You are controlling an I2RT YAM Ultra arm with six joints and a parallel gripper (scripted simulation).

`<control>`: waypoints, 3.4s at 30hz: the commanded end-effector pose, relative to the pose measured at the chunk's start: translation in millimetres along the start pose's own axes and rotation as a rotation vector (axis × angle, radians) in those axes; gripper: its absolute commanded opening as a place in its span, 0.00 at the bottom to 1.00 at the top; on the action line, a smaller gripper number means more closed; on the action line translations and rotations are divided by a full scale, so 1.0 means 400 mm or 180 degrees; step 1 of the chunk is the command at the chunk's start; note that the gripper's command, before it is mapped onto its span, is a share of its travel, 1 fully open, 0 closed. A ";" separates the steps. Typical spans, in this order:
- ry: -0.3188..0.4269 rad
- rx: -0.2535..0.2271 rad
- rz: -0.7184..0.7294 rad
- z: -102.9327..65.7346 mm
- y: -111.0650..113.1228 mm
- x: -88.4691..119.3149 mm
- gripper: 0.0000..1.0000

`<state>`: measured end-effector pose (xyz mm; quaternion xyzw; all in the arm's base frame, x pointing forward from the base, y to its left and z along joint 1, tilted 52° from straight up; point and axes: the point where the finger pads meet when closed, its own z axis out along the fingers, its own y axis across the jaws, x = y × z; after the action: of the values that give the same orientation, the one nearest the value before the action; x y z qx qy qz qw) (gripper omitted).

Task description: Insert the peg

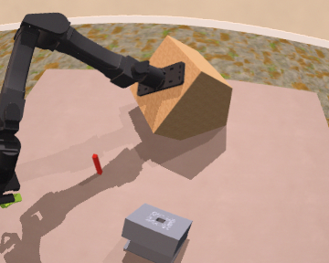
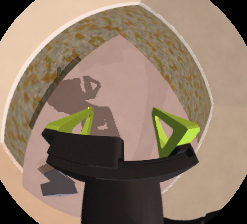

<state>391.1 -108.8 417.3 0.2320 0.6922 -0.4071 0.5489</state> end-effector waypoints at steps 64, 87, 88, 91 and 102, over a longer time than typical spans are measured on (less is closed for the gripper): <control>0.1303 -0.1491 -0.2254 -0.274 -0.015 0.695 1.00; 0.1300 -0.1490 -0.2254 -0.225 0.013 0.731 1.00; 0.1314 -0.1442 -0.2244 -0.230 -0.001 0.720 0.89; 0.1314 -0.1442 -0.2244 -0.230 -0.001 0.720 0.55; 0.1314 -0.1442 -0.2244 -0.230 -0.001 0.720 0.00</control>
<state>254.3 -70.7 148.8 -0.0671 0.8956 -0.3532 0.2619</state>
